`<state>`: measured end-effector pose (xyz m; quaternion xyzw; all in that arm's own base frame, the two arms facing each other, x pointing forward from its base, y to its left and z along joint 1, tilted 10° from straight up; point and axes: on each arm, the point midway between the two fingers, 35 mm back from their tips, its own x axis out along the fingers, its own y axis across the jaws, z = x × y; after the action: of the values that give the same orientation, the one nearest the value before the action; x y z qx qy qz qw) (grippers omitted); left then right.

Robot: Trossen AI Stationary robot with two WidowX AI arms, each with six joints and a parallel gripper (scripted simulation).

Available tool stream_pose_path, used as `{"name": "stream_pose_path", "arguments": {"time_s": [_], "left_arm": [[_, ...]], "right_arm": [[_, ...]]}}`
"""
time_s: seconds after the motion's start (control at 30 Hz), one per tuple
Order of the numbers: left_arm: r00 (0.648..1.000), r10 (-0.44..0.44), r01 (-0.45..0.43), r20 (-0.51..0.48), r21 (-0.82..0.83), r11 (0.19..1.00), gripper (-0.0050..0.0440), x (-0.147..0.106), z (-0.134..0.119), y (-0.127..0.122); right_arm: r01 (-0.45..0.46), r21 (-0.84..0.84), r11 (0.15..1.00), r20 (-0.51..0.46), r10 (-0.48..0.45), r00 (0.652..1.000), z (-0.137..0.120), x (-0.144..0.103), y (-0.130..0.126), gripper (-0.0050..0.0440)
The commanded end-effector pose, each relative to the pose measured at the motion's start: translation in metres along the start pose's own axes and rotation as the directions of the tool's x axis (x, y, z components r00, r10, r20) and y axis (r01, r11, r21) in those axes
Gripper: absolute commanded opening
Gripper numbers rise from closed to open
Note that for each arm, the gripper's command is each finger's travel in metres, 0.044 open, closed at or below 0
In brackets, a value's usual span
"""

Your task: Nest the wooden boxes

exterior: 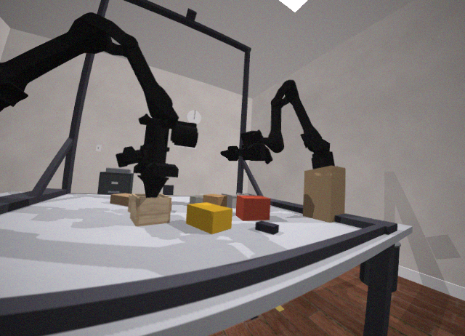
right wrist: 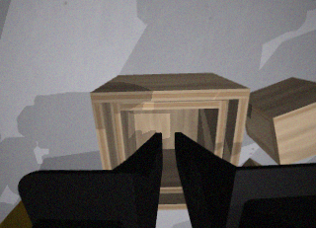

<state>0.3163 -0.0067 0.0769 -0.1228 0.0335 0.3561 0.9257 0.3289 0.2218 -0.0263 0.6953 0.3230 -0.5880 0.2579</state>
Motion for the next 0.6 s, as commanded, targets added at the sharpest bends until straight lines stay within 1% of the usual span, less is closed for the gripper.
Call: {"name": "stream_pose_path", "arguments": {"time_s": [0.0, 0.07, 0.3, 0.33, 0.4, 0.47, 0.57], "left_arm": [[1.000, 0.000, 0.000, 0.006, -0.006, 1.000, 0.0400, -0.001, 0.002, 0.000], [1.000, 0.000, 0.000, 0.006, -0.006, 1.000, 0.0400, -0.001, 0.002, 0.000], [1.000, 0.000, 0.000, 0.006, -0.006, 1.000, 0.0400, -0.001, 0.002, 0.000], [1.000, 0.000, 0.000, 0.006, -0.006, 1.000, 0.0400, -0.001, 0.002, 0.000], [1.000, 0.000, 0.000, 0.006, -0.006, 1.000, 0.0400, -0.001, 0.002, 0.000], [1.000, 0.000, 0.000, 0.006, -0.006, 1.000, 0.0400, -0.001, 0.002, 0.000], [1.000, 0.000, 0.000, 0.006, -0.006, 1.000, 0.0400, -0.001, 0.002, 0.000]], "right_arm": [[-0.006, -0.001, 1.000, -0.021, 0.006, 1.000, -0.005, -0.007, 0.001, 0.0013], [-0.006, -0.001, 1.000, -0.021, 0.006, 1.000, -0.005, -0.007, 0.001, 0.0000], [-0.007, -0.015, 1.000, -0.025, 0.007, 1.000, -0.006, -0.009, 0.001, 0.0000], [-0.011, -0.041, 0.999, -0.033, 0.010, 0.999, -0.007, -0.014, 0.001, 0.0000], [-0.019, -0.145, 0.989, -0.044, 0.013, 0.999, -0.011, -0.019, 0.003, 0.0000], [-0.025, -0.299, 0.954, -0.044, 0.013, 0.999, -0.012, -0.025, 0.003, 0.0000], [-0.028, -0.429, 0.903, -0.045, 0.009, 0.999, -0.012, -0.032, 0.003, -0.0002]]}}
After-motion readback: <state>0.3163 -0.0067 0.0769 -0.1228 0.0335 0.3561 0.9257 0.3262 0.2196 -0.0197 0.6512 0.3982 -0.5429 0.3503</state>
